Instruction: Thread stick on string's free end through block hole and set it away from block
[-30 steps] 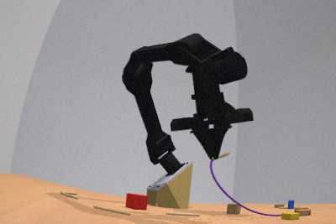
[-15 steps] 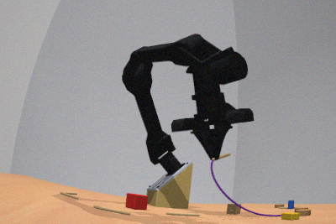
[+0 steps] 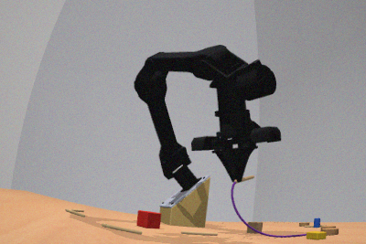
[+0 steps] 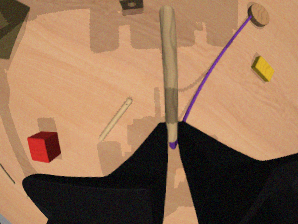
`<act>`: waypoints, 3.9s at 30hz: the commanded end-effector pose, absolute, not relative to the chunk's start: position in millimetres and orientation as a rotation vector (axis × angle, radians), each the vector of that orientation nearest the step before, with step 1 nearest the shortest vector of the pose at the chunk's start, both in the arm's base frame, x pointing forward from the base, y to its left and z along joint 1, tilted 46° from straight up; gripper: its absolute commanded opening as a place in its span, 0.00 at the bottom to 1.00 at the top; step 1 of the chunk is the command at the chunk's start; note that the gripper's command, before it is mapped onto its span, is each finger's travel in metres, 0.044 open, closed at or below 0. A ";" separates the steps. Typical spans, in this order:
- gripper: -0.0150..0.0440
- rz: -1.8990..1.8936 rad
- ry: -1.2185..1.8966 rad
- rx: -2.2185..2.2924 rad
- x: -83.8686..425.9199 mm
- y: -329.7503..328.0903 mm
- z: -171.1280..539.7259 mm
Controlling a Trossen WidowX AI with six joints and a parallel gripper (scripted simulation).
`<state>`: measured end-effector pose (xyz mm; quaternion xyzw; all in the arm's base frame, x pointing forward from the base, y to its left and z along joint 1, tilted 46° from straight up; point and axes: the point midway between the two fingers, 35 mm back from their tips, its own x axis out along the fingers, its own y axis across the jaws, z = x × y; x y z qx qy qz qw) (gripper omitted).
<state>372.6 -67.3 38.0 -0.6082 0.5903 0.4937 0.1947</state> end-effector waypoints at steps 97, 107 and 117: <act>0.25 1.191 1.787 -1.943 390.7 -125.1 7.8; 0.25 1.187 1.790 -1.947 394.7 -134.1 16.4; 0.25 1.186 1.791 -1.948 394.0 -138.5 18.0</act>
